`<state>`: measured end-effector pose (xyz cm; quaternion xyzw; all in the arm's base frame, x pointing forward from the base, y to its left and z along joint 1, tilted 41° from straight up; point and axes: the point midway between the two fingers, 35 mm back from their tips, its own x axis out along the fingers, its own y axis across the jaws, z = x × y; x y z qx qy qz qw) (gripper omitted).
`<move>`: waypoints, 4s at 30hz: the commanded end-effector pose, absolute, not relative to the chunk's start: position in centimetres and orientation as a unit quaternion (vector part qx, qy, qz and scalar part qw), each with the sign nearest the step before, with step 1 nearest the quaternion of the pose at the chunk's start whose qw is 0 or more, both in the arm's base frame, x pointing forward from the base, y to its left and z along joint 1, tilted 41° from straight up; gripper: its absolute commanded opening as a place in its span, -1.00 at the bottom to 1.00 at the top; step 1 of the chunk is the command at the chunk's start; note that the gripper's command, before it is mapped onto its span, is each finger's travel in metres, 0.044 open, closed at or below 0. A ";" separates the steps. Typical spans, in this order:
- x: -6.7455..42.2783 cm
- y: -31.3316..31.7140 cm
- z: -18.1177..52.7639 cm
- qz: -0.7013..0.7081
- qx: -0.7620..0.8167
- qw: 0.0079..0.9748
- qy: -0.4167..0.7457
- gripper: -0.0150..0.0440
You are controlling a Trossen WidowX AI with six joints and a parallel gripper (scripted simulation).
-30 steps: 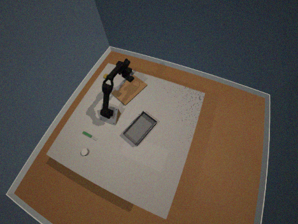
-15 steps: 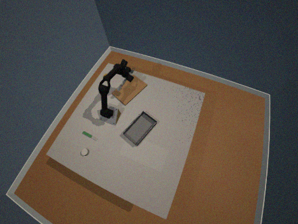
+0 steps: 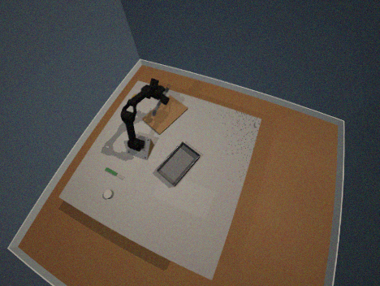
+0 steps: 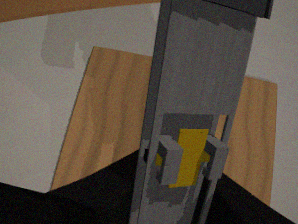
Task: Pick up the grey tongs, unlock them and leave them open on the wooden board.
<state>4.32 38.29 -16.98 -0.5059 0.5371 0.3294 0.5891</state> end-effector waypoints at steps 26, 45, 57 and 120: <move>3.7 37.8 -14.0 0.418 -0.430 0.689 0.407 -1.00; 3.5 36.0 -10.6 0.459 -0.366 0.740 0.327 -1.00; 3.5 36.0 -10.6 0.459 -0.366 0.740 0.327 -1.00; 4.1 38.4 -15.9 0.375 -0.473 0.641 0.474 -1.00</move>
